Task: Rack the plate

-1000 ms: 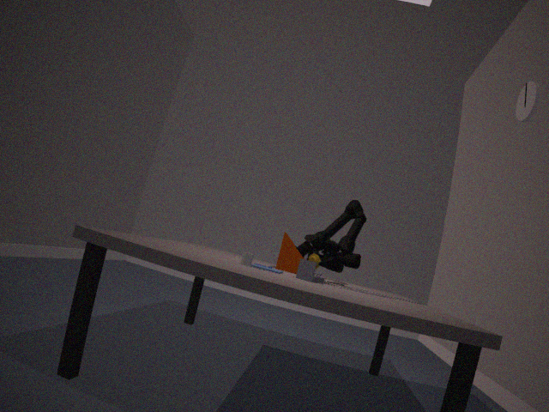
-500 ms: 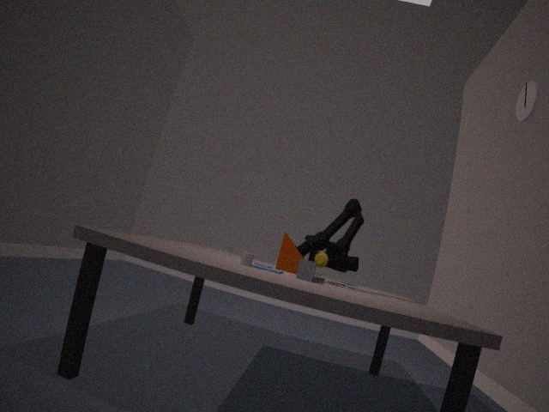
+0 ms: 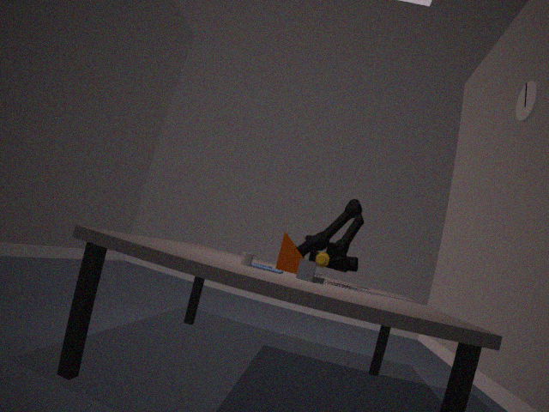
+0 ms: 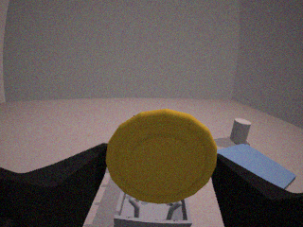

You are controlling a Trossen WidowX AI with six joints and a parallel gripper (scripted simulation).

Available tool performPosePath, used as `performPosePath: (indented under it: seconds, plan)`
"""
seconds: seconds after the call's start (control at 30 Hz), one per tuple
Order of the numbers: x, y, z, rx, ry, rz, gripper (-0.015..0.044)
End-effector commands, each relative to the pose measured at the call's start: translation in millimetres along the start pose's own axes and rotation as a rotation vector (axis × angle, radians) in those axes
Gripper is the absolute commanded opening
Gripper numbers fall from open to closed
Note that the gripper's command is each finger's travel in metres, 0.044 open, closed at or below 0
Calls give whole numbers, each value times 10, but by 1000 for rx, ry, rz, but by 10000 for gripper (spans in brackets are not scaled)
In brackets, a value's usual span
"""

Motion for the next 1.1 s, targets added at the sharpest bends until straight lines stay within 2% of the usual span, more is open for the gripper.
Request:
performPosePath:
  seconds: [0.0,1.07]
  plan:
    - [10,71,-37,-1,4,12,0]
    - [45,310,-373,-6,-1,-16,0]
Point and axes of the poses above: the point midway between the two fingers, 35 mm back from their tips, its own z axis back along the fingers, its own x axis across the jaws, y = z × x, the point moved 4 cm from there along z, back along the fingers, and after that the axes turned 13 degrees about z, right-handed, at the moved point
